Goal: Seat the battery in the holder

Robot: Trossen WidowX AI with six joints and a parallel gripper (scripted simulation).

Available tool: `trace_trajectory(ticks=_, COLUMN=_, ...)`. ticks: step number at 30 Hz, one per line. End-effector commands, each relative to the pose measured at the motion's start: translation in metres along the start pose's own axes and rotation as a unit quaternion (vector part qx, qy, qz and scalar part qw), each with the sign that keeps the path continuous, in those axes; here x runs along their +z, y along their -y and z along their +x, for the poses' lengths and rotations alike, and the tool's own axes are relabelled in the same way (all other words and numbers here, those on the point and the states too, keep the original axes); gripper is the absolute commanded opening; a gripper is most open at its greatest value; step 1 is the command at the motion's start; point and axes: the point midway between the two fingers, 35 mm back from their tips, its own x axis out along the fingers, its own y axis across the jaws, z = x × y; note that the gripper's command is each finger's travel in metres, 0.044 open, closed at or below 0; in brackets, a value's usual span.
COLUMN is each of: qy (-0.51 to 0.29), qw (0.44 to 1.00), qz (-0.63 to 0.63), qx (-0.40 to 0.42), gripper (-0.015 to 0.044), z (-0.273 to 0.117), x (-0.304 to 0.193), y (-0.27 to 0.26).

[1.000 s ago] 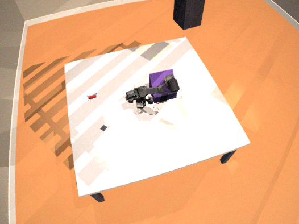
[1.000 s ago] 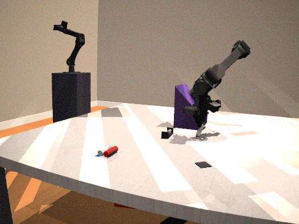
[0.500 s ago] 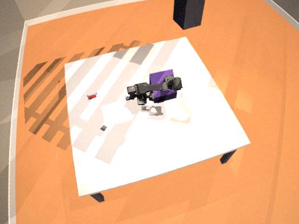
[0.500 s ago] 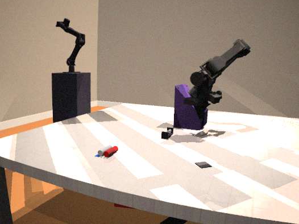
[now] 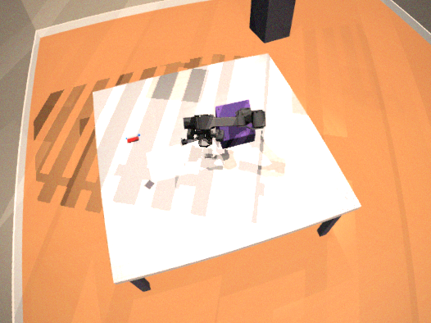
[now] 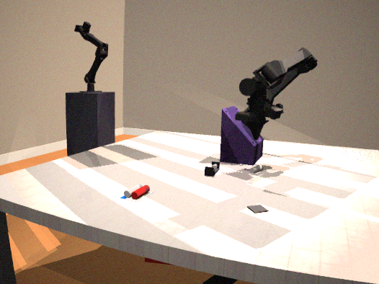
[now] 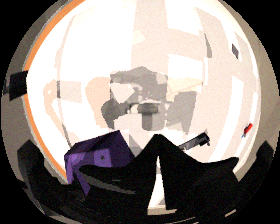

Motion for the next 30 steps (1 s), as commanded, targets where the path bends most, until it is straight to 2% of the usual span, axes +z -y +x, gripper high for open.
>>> trace_trajectory(ticks=1, qy=0.0, qw=1.0, qz=-0.01, qx=0.0, gripper=0.0026, z=0.001, x=0.0, y=0.0)
trace_trajectory(ticks=5, qy=-0.002, qw=0.977, qz=-0.214, qx=0.0, gripper=0.0131, z=0.019, x=0.0, y=-0.003)
trace_trajectory(ticks=9, qy=-0.003, qw=0.894, qz=-0.448, qx=0.0, gripper=0.0225, z=0.041, x=0.0, y=-0.009)
trace_trajectory(ticks=14, qy=0.0, qw=0.723, qz=-0.691, qx=0.0, gripper=0.0225, z=0.064, x=-0.001, y=-0.019)
trace_trajectory(ticks=16, qy=0.0, qw=0.694, qz=-0.72, qx=0.0, gripper=0.0225, z=0.068, x=-0.001, y=-0.02)
trace_trajectory(ticks=30, qy=0.0, qw=0.694, qz=-0.72, qx=0.0, gripper=0.0225, z=0.07, x=-0.001, y=-0.02)
